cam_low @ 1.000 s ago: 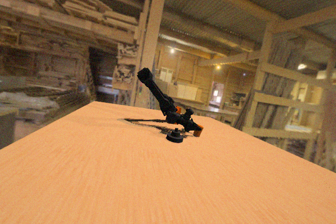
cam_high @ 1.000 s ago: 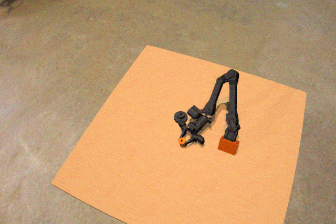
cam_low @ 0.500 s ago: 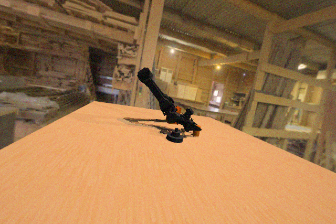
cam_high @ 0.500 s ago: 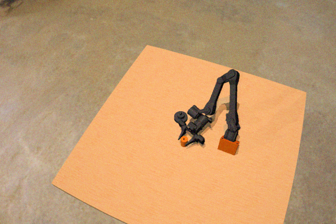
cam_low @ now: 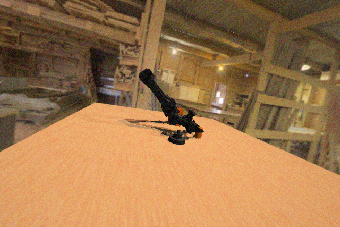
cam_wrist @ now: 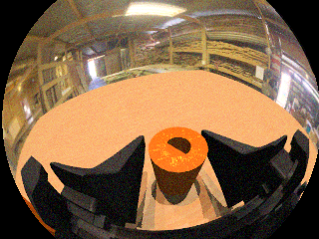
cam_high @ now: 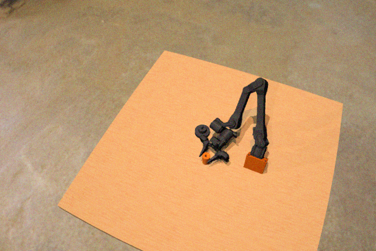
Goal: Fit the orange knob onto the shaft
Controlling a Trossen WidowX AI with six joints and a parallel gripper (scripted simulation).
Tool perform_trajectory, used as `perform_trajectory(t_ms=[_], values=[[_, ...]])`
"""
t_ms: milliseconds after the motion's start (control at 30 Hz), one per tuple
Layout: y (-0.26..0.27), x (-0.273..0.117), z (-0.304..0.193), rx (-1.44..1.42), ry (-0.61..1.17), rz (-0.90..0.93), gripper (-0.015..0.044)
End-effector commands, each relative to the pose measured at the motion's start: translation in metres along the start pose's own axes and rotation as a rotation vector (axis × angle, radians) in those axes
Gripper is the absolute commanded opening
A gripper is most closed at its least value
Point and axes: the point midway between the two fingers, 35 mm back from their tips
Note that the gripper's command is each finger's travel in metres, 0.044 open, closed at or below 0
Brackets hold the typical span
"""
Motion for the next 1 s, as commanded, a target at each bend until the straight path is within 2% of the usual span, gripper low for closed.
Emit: perform_trajectory(t_ms=[0,200,367,600,733,800,967], values=[[0.0,0.0,0.0,-0.001,-0.003,-0.001,0.0286],[0.0,0.0,0.0,-0.001,-0.003,-0.001,0.044],[-0.001,0.0,0.002,-0.001,-0.002,0.0,0.044],[0.0,-0.017,0.072,-0.001,-0.002,-0.001,0.044],[0.002,-0.018,0.079,0.006,0.006,0.006,0.044],[0.004,-0.011,0.077,0.047,0.086,0.063,0.044],[0.015,0.004,0.073,0.157,0.442,0.208,0.044]])
Point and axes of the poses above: the point midway between the two fingers, 35 mm back from their tips, its own x axis out along the fingers, its own y axis across the jaws, z = x × y, and after that the axes turned 2 degrees about x, right-handed
